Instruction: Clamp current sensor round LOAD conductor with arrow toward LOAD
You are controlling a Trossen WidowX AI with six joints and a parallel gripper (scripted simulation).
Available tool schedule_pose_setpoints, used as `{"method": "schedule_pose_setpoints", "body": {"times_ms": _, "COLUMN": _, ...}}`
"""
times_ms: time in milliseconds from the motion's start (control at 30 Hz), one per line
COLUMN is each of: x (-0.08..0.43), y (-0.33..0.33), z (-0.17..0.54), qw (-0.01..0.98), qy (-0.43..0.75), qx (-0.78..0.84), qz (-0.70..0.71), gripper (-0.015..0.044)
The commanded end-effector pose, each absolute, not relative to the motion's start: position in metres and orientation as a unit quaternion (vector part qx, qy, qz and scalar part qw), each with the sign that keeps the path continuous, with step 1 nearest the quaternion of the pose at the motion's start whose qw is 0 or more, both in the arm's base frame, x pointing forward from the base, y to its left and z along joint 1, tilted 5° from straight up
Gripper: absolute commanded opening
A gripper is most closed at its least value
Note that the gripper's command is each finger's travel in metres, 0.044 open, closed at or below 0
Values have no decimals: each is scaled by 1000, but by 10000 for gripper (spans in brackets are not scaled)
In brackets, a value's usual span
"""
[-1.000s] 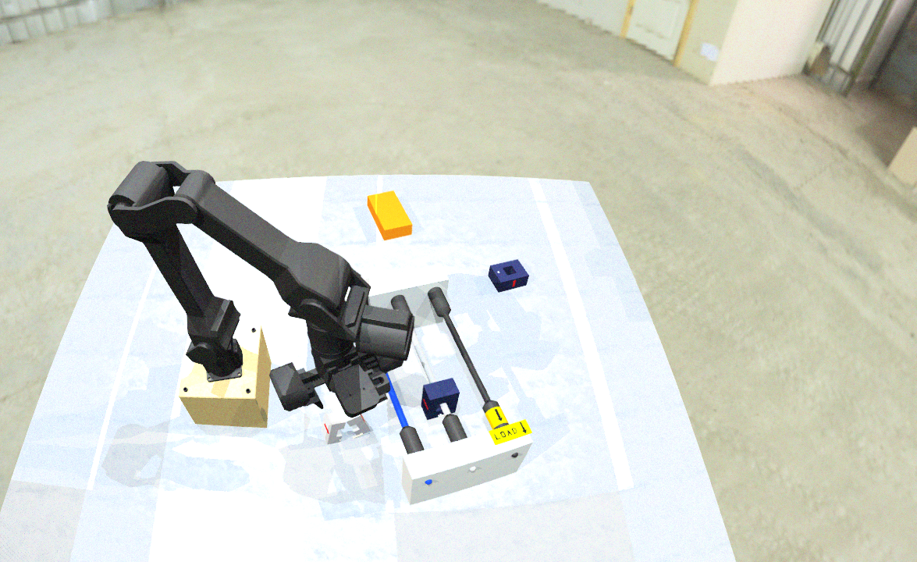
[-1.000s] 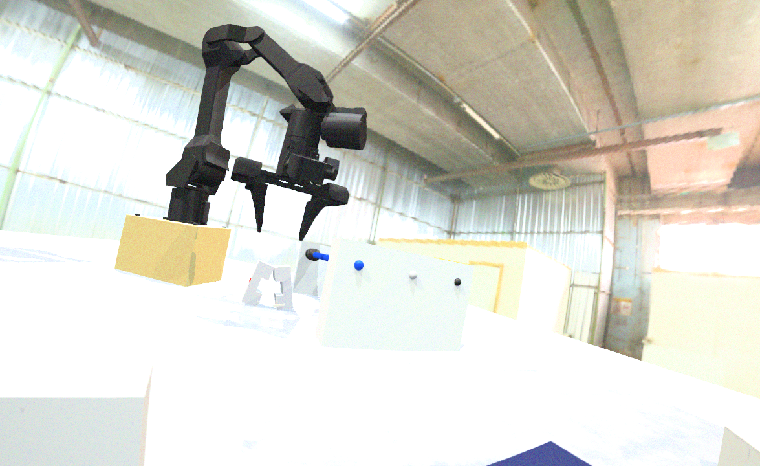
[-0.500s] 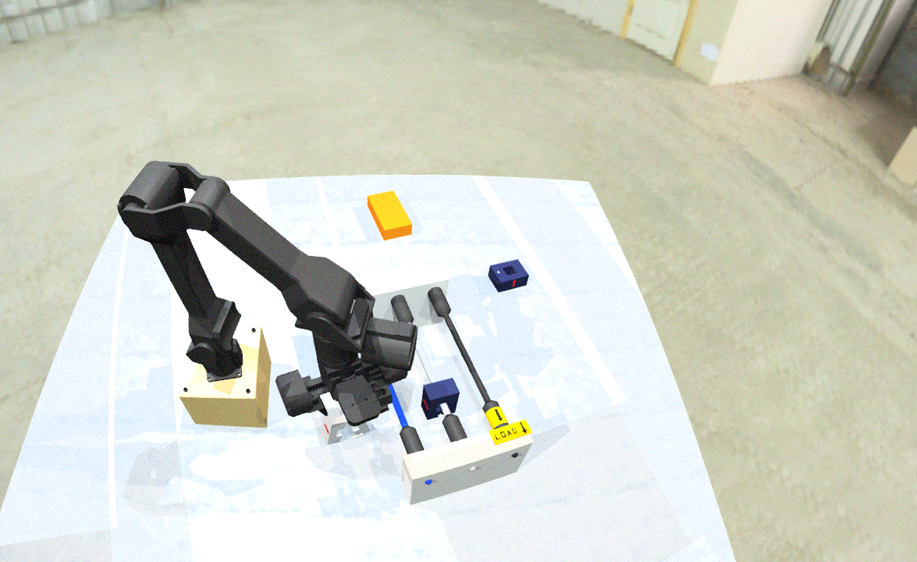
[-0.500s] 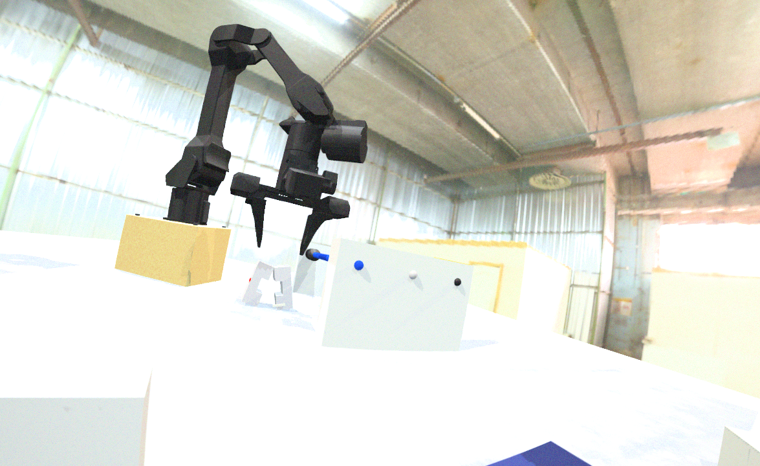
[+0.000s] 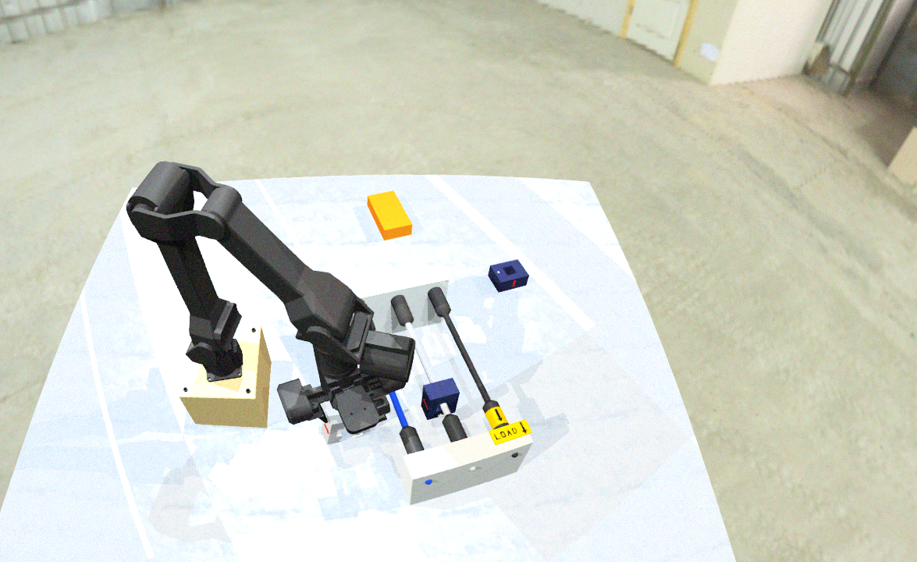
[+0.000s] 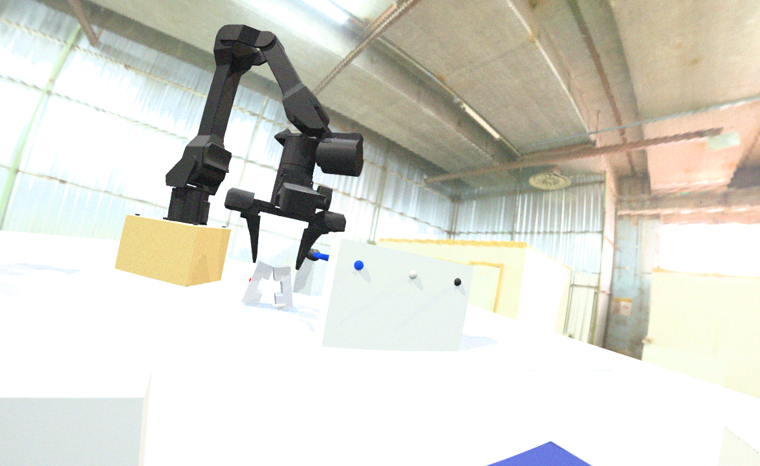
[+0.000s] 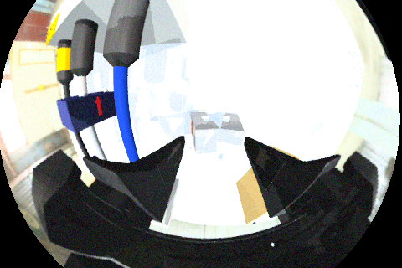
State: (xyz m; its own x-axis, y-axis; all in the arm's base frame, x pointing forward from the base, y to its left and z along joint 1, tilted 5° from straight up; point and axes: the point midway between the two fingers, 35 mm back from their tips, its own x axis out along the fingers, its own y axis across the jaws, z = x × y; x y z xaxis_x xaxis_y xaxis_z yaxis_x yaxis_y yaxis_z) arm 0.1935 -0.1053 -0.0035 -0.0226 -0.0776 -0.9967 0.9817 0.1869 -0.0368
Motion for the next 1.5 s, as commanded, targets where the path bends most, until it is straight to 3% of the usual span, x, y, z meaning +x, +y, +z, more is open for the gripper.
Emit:
{"method": "schedule_pose_setpoints", "body": {"times_ms": 0, "x": 190, "y": -105, "z": -10, "qw": 553, "qy": 539, "qx": 419, "qz": -478, "gripper": 320}}
{"method": "schedule_pose_setpoints", "body": {"times_ms": 700, "x": 193, "y": -105, "z": -6, "qw": 555, "qy": 534, "qx": 424, "qz": -477, "gripper": 200}}
{"method": "schedule_pose_setpoints", "body": {"times_ms": 967, "x": 199, "y": -105, "z": 22, "qw": 555, "qy": 535, "qx": 423, "qz": -477, "gripper": 0}}
{"method": "schedule_pose_setpoints", "body": {"times_ms": 1467, "x": 205, "y": -97, "z": 102, "qw": 553, "qy": 538, "qx": 420, "qz": -477, "gripper": 0}}
